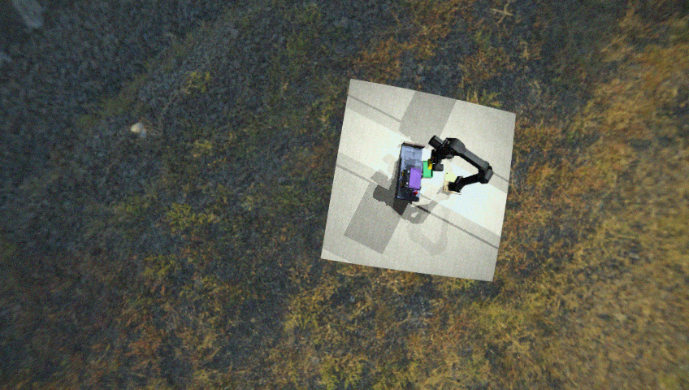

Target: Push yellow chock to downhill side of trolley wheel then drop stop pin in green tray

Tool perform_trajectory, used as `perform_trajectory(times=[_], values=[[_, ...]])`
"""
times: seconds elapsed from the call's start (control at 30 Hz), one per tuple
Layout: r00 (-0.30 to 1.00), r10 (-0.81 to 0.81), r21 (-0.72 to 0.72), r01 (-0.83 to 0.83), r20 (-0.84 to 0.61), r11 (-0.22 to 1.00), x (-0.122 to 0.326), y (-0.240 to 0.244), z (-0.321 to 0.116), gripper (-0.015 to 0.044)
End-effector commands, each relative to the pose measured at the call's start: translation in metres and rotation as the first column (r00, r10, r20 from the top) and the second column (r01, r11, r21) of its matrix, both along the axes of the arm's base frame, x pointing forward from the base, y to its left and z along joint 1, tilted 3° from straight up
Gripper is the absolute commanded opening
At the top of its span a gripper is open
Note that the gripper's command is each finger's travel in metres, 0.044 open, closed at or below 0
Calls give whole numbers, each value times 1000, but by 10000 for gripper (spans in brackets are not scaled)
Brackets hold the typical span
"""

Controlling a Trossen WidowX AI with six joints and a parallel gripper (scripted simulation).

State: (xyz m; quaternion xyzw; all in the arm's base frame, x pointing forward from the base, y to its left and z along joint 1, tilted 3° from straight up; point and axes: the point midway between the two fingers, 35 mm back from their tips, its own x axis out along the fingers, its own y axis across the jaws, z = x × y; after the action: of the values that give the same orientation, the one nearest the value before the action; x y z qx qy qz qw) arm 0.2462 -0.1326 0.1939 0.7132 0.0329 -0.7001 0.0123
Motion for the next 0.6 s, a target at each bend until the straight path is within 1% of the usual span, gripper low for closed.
perform_trajectory(times=[0.0, 0.23, 0.57], values=[[993, -118, 14, 118, 1, 993, 1, 0, 1, 0], [992, -124, 15, 124, 1, 992, 1, 0, 1, 0], [992, -124, 15, 124, 3, 992, 28, -4, -4, 0]])
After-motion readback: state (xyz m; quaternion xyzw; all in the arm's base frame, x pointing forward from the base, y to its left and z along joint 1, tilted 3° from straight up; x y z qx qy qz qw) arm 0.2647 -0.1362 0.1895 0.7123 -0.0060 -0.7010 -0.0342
